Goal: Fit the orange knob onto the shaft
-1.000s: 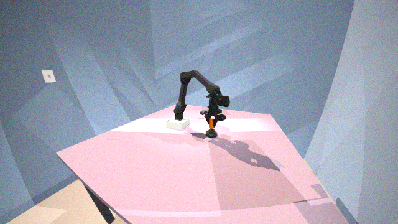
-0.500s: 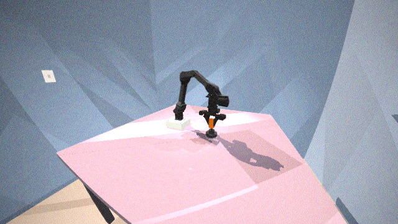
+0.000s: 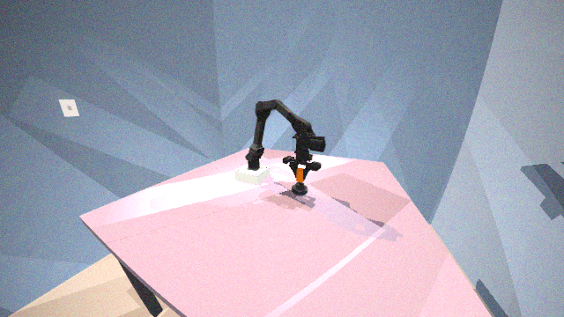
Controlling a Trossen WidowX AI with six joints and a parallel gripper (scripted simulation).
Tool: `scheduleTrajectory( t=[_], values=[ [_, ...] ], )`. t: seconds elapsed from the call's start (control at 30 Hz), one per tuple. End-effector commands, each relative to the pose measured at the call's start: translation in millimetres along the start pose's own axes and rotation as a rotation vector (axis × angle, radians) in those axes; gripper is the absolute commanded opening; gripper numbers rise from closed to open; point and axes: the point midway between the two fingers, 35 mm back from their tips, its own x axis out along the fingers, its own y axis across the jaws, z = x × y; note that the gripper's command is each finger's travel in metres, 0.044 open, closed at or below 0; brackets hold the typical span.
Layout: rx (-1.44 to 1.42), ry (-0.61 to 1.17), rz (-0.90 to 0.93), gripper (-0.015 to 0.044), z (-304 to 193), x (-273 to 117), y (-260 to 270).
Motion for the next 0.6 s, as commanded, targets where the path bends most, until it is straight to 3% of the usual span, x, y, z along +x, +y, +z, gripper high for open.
scheduleTrajectory(
  t=[0.0, 0.57],
  values=[
    [-0.005, -0.003, -0.006, 0.0000, 0.6, 0.3, -1.5],
    [-0.005, -0.003, -0.006, 0.0000, 0.7, 1.1, -2.2]
  ],
)
